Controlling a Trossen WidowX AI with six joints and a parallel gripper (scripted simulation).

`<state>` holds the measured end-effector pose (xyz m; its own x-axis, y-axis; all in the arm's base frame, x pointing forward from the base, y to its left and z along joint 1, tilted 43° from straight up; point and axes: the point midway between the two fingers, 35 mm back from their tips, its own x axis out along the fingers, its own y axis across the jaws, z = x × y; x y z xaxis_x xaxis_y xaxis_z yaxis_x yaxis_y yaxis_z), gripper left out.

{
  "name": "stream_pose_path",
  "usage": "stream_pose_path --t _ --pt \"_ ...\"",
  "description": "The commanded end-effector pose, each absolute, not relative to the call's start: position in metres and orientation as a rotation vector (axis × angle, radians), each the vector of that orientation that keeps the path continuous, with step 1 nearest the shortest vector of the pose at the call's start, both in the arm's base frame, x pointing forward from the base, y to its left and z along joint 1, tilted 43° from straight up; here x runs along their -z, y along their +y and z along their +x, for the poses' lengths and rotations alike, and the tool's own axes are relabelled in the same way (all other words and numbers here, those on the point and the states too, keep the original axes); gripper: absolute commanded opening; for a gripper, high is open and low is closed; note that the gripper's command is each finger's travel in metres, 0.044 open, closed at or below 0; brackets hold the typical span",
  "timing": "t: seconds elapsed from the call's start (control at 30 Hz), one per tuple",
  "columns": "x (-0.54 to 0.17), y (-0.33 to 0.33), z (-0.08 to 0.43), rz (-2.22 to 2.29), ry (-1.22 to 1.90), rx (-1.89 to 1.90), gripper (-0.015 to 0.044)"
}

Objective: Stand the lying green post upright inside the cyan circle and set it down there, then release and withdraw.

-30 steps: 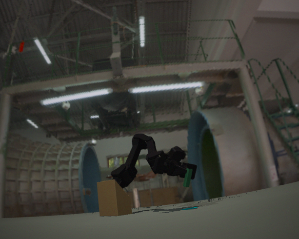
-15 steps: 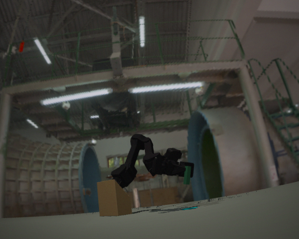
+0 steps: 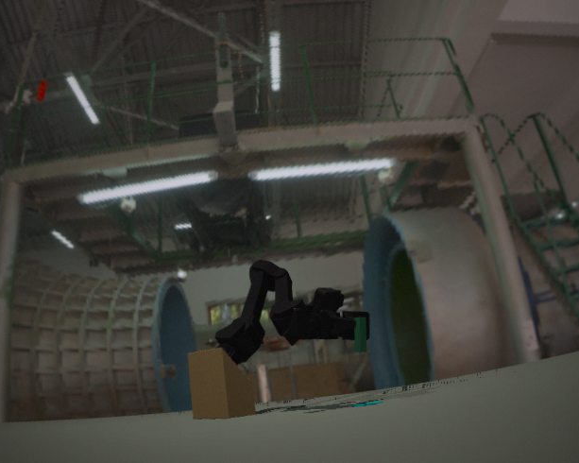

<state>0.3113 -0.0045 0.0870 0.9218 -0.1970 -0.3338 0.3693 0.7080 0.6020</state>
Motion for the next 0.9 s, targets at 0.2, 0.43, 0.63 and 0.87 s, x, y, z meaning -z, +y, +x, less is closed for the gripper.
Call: stream_pose_path --t 0.2,0.43,0.63,0.87 --pt "-0.0942 -0.0053 0.3008 0.769 0.176 0.319 0.0023" --pt "-0.0947 -0.0054 0.3001 0.772 0.171 0.319 0.0023" --pt "-0.0947 -0.0054 0.3001 0.772 0.171 0.319 0.0023" --pt "-0.0929 -0.0035 0.3011 0.773 0.172 0.319 0.0023"
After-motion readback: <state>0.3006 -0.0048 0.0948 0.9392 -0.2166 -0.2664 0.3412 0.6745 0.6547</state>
